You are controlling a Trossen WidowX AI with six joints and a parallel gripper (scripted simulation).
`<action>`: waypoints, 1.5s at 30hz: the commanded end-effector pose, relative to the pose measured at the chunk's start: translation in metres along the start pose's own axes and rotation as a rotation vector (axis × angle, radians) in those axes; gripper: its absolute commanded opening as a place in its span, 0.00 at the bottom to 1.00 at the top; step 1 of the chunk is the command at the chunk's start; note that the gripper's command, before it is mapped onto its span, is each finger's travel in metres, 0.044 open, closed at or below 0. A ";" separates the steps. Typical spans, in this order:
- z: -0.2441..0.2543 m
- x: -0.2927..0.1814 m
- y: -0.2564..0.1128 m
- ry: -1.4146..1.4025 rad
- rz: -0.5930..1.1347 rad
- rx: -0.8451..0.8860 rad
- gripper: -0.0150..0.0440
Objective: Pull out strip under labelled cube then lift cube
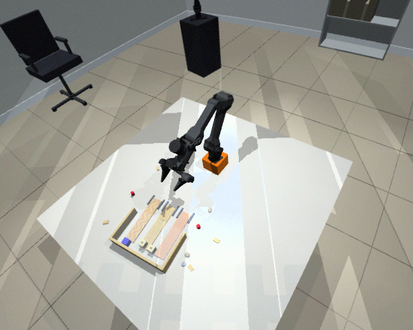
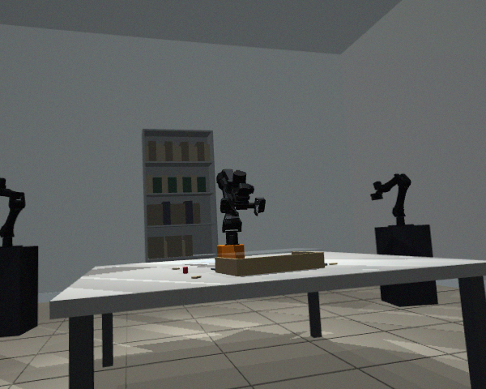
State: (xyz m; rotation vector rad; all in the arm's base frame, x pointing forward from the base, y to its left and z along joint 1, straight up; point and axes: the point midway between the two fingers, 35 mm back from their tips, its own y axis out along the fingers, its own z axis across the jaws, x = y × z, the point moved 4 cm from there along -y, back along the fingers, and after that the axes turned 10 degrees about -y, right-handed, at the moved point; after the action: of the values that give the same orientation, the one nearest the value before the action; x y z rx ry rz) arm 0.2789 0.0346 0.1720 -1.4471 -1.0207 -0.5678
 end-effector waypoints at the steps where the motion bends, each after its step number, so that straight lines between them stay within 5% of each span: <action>1: 0.000 -0.002 0.000 0.006 0.006 -0.004 0.93; 4: 0.000 -0.002 0.000 0.006 0.006 -0.004 0.93; 19: -0.016 0.003 0.090 -0.131 0.607 0.148 0.26; 27: -0.019 -0.021 0.136 -0.173 0.921 0.274 0.25; 45: -0.014 -0.037 0.149 -0.174 0.928 0.277 0.25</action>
State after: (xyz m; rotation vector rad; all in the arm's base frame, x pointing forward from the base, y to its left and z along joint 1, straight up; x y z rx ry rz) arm 0.3902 0.0256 0.0705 -1.5455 -0.4341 0.3550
